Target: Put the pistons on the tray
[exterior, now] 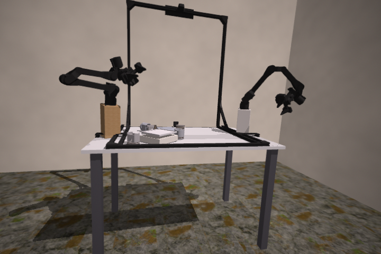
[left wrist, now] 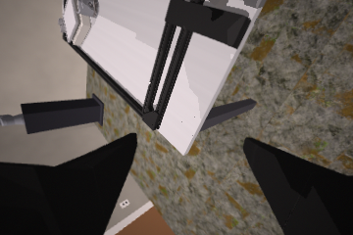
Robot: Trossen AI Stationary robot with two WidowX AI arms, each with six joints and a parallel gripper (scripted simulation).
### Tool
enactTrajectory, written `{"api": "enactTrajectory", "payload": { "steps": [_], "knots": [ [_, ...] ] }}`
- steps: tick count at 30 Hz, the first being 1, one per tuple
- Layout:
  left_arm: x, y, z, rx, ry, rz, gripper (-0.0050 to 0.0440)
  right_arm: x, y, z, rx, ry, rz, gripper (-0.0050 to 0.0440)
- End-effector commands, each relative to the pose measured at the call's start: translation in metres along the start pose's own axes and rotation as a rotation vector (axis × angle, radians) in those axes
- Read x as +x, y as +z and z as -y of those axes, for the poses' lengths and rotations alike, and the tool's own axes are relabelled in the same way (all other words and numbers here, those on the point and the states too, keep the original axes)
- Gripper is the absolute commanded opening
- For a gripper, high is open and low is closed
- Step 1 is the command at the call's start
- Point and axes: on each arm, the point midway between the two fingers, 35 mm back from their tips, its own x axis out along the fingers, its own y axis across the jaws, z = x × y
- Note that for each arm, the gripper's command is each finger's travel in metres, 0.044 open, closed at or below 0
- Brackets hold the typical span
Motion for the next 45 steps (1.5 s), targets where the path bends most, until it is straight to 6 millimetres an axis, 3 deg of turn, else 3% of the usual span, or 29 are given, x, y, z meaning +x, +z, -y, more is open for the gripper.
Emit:
{"api": "enactTrajectory", "payload": {
  "steps": [1,17,18,25,45],
  "knots": [
    [0.0,0.0,0.0,0.0,0.0,0.0,0.04,0.0,0.0,0.0,0.0,0.0,0.0,0.04],
    [0.0,0.0,0.0,0.0,0.0,0.0,0.04,0.0,0.0,0.0,0.0,0.0,0.0,0.04],
    [-0.004,0.003,-0.001,0.023,-0.013,-0.002,0.044,0.0,0.002,0.005,0.023,-0.012,0.006,0.0378],
    [-0.01,0.007,-0.003,0.186,-0.104,-0.016,0.044,-0.001,0.02,0.035,0.185,-0.084,0.063,0.0378],
    [-0.026,0.014,-0.007,0.595,-0.354,-0.013,0.044,-0.011,0.048,0.068,0.596,-0.211,0.273,0.0378]
  ]
}}
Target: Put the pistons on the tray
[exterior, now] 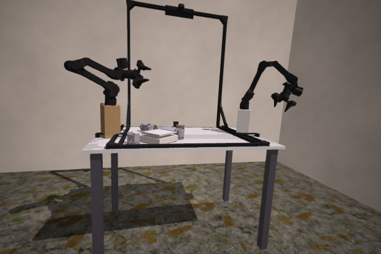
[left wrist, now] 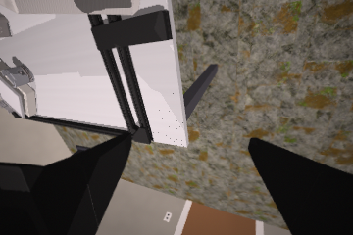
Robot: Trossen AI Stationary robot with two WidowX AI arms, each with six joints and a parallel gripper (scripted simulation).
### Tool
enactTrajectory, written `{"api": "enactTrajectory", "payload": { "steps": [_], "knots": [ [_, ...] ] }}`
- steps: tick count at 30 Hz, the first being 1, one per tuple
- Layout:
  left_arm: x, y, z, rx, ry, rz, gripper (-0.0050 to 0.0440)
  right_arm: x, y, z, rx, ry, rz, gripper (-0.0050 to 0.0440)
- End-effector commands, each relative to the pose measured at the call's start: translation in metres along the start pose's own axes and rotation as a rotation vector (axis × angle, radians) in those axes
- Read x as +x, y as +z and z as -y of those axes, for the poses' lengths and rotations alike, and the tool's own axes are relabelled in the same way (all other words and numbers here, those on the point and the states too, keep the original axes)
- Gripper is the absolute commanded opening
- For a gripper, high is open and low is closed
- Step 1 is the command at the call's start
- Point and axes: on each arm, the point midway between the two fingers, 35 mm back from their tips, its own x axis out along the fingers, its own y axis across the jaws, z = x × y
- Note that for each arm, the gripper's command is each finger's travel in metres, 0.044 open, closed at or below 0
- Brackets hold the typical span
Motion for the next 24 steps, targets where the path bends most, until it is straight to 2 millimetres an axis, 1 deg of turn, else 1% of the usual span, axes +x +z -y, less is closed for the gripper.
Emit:
{"api": "enactTrajectory", "payload": {
  "steps": [1,3,4,6,7,9,10,15,16,19,20,21,23,24],
  "knots": [
    [-0.006,0.001,-0.002,0.097,-0.066,0.008,0.044,0.0,0.007,0.004,0.094,-0.017,0.053,0.0378],
    [-0.006,0.001,-0.002,0.142,-0.094,0.012,0.044,0.0,0.014,0.005,0.14,-0.021,0.079,0.0378],
    [-0.01,0.002,-0.002,0.164,-0.107,0.016,0.044,0.0,0.014,0.005,0.163,-0.023,0.092,0.0378],
    [-0.01,0.002,-0.002,0.164,-0.107,0.016,0.044,0.0,0.014,0.005,0.163,-0.023,0.092,0.0378],
    [-0.01,0.002,-0.002,0.187,-0.121,0.019,0.044,-0.001,0.019,0.006,0.186,-0.024,0.105,0.0378],
    [-0.01,0.002,-0.002,0.232,-0.149,0.026,0.044,-0.001,0.021,0.007,0.233,-0.025,0.131,0.0378],
    [-0.015,0.003,-0.003,0.254,-0.163,0.031,0.044,-0.001,0.026,0.008,0.256,-0.025,0.144,0.0378],
    [-0.015,0.003,-0.003,0.366,-0.233,0.053,0.044,-0.002,0.035,0.009,0.371,-0.018,0.211,0.0378],
    [-0.02,0.004,-0.003,0.388,-0.247,0.059,0.044,-0.003,0.04,0.009,0.394,-0.015,0.225,0.0378],
    [-0.02,0.004,-0.003,0.454,-0.288,0.076,0.044,-0.004,0.042,0.01,0.463,-0.006,0.265,0.0378],
    [-0.02,0.004,-0.003,0.476,-0.302,0.082,0.044,-0.005,0.047,0.01,0.485,-0.001,0.278,0.0378],
    [-0.025,0.005,-0.004,0.497,-0.316,0.089,0.044,-0.005,0.049,0.01,0.508,0.003,0.291,0.0378],
    [-0.025,0.005,-0.004,0.497,-0.316,0.089,0.044,-0.005,0.049,0.01,0.508,0.003,0.291,0.0378],
    [-0.025,0.005,-0.004,0.519,-0.33,0.096,0.044,-0.006,0.053,0.011,0.531,0.009,0.304,0.0378]
  ]
}}
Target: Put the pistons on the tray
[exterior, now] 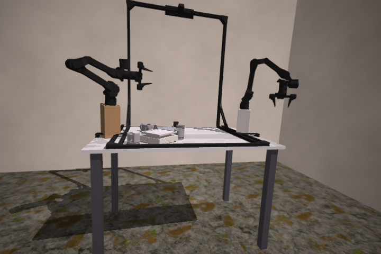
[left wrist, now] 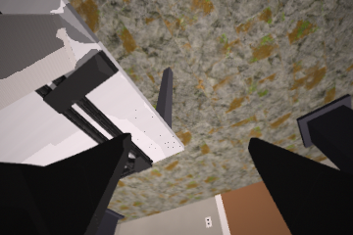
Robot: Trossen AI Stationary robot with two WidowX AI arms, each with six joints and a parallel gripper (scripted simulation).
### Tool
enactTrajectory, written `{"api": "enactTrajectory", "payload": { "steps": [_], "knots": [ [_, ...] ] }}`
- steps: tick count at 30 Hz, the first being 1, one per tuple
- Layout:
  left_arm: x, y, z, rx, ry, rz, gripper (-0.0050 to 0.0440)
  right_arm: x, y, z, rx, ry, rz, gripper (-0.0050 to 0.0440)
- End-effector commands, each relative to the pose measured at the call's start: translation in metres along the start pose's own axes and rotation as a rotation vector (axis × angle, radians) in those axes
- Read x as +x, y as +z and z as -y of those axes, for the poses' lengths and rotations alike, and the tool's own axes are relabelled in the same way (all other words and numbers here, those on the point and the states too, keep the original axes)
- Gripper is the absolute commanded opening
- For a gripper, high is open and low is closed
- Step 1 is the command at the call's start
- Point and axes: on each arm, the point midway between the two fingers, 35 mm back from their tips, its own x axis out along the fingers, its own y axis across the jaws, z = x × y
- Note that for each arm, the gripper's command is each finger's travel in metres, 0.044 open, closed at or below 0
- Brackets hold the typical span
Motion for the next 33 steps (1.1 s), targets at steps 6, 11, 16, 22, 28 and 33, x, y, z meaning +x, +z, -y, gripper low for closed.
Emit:
{"api": "enactTrajectory", "payload": {
  "steps": [6,11,16,22,28,33],
  "knots": [
    [-0.009,0.002,-0.001,0.18,-0.109,0.063,0.044,0.0,0.015,-0.006,0.187,0.047,0.096,0.0378],
    [-0.015,0.003,-0.001,0.29,-0.171,0.107,0.044,-0.001,0.028,-0.012,0.303,0.087,0.147,0.0378],
    [-0.019,0.004,0.0,0.354,-0.208,0.136,0.044,-0.001,0.032,-0.014,0.373,0.115,0.176,0.0378],
    [-0.026,0.006,-0.001,0.482,-0.277,0.203,0.044,-0.004,0.044,-0.021,0.511,0.179,0.224,0.0378],
    [-0.033,0.007,-0.001,0.607,-0.343,0.279,0.044,-0.006,0.052,-0.025,0.647,0.252,0.265,0.0378],
    [-0.039,0.008,-0.001,0.668,-0.374,0.32,0.044,-0.008,0.057,-0.029,0.715,0.292,0.281,0.0378]
  ]
}}
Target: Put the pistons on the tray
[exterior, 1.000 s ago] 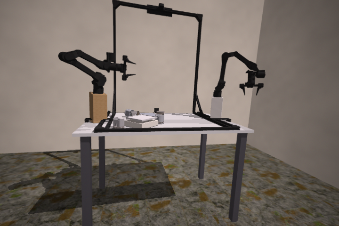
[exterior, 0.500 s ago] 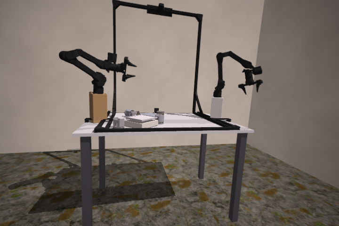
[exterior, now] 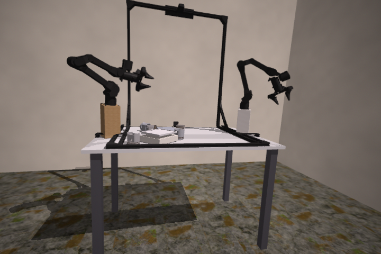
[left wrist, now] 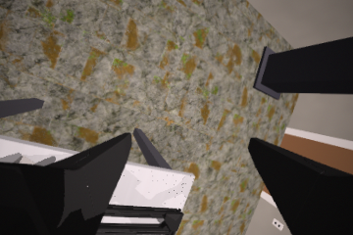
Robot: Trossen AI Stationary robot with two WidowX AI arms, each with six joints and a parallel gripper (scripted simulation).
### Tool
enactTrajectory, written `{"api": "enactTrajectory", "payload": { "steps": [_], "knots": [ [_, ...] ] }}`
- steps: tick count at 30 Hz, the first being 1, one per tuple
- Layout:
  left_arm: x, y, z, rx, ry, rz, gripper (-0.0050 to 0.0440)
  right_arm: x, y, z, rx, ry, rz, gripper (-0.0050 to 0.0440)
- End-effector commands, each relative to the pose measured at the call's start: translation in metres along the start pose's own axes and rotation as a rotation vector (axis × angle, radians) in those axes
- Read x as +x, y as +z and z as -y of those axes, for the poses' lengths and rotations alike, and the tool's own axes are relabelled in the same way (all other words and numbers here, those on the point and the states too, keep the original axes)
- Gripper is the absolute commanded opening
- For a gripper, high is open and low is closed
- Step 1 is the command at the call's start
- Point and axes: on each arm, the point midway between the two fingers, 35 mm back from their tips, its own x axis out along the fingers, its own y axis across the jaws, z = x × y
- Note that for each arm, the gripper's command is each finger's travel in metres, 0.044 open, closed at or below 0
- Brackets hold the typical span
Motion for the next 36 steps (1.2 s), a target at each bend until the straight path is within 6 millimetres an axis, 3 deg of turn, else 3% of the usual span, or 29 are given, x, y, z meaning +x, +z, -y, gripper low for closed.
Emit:
{"api": "enactTrajectory", "payload": {
  "steps": [1,25,36],
  "knots": [
    [-0.003,0.001,-0.001,0.057,-0.024,0.039,0.044,0.001,0.003,-0.006,0.063,0.029,0.011,0.0378],
    [-0.035,0.013,-0.001,0.511,-0.156,0.384,0.044,-0.002,0.015,-0.046,0.579,0.304,0.01,0.0378],
    [-0.05,0.016,-0.003,0.684,-0.175,0.548,0.044,0.007,-0.01,-0.024,0.784,0.278,-0.074,0.0378]
  ]
}}
